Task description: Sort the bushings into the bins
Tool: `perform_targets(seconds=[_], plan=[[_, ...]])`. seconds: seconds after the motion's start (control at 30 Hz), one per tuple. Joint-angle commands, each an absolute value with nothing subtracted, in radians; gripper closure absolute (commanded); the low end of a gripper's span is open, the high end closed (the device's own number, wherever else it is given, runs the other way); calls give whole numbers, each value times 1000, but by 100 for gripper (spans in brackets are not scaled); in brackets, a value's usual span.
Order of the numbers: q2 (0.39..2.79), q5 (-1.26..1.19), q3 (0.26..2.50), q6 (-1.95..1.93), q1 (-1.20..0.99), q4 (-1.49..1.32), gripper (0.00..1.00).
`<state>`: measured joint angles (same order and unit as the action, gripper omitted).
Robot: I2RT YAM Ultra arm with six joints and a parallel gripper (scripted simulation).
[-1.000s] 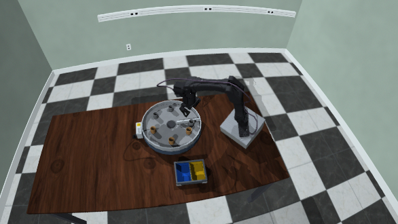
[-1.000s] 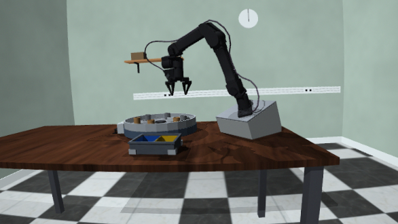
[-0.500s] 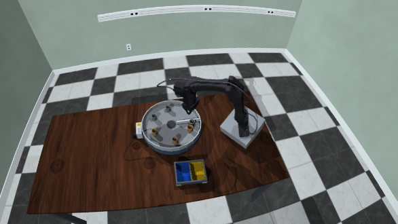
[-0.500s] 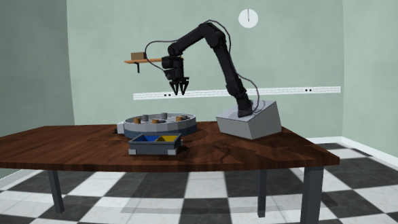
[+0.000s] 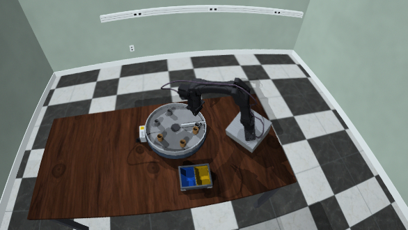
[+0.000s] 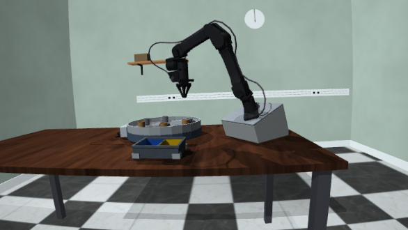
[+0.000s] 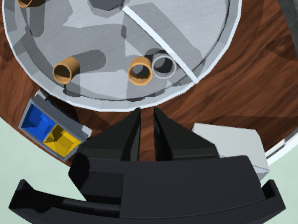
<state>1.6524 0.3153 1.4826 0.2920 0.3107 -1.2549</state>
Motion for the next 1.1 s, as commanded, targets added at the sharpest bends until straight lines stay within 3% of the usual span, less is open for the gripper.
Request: perform_targets(seconds=[0.0,1.07], plan=[[1625,315,1484,298,325,-1267,89],[1625,315,1484,298,325,-1267,83]])
